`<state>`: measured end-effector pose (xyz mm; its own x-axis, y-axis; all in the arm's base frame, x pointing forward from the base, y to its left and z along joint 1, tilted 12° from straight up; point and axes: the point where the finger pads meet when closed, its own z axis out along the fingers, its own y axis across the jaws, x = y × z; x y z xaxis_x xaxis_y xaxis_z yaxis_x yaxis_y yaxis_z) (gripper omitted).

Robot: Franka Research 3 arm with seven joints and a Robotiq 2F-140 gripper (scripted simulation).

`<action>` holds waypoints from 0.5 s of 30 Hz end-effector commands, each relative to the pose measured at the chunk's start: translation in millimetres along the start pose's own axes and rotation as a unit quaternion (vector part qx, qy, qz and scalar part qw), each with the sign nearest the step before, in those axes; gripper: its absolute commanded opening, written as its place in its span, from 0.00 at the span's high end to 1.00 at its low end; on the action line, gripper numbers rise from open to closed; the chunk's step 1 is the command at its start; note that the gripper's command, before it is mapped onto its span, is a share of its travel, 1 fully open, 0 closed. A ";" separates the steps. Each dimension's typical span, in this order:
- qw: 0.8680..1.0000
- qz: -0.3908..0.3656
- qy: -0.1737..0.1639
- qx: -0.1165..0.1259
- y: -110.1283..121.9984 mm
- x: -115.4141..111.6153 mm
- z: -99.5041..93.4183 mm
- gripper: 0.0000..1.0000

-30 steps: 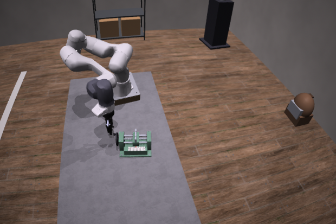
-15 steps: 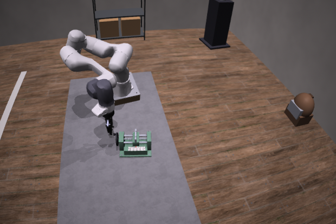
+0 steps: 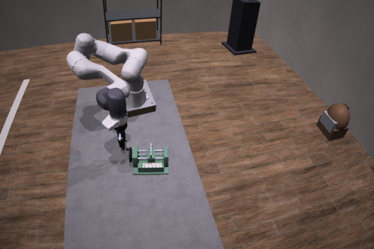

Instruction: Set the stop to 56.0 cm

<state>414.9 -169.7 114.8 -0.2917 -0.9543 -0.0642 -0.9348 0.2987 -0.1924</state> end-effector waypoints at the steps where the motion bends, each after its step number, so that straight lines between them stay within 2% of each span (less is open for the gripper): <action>1: 1.000 0.000 -0.002 0.004 -4.0 -0.6 -3.2 0.96; 15: 1.000 0.000 -0.002 0.004 -7.8 -0.6 -5.6 0.96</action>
<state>416.7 -170.4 117.3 -0.2915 -0.9545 -0.0635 -0.9354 0.2983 -0.1899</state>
